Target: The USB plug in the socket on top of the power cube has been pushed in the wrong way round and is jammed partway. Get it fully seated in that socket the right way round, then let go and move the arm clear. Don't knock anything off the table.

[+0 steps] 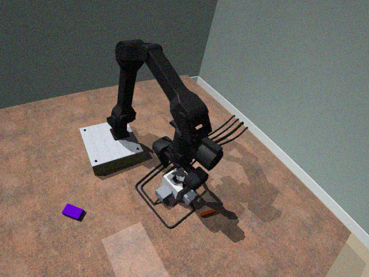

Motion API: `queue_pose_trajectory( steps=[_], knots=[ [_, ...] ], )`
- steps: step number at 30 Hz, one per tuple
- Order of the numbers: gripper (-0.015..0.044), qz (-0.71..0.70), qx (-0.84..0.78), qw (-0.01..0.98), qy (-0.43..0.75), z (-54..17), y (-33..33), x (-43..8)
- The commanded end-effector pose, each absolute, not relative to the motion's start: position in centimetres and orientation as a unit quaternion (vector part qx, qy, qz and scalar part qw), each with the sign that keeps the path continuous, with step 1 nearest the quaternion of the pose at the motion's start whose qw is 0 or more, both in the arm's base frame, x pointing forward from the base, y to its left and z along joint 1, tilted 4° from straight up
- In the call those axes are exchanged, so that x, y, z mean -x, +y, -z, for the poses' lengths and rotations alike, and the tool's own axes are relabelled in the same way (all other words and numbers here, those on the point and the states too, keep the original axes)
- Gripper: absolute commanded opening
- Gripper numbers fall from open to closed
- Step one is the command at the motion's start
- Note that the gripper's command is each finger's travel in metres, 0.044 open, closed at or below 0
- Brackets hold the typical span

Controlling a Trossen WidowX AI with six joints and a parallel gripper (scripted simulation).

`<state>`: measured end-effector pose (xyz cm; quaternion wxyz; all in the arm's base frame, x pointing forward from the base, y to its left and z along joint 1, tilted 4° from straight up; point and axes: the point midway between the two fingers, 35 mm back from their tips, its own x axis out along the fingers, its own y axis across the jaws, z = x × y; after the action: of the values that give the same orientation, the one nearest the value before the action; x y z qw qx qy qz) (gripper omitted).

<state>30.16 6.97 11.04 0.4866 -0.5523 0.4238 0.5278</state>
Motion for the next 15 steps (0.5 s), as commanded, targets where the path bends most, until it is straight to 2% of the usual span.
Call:
queue_pose_trajectory(
  steps=[1, 15],
  knots=[
    [0.0440, -0.529, 0.549, 0.487, 0.426, -10.84, 7.01, -30.17],
    [0.0072, -0.528, 0.552, 0.487, 0.424, -11.04, 6.97, -30.16]
  ],
)
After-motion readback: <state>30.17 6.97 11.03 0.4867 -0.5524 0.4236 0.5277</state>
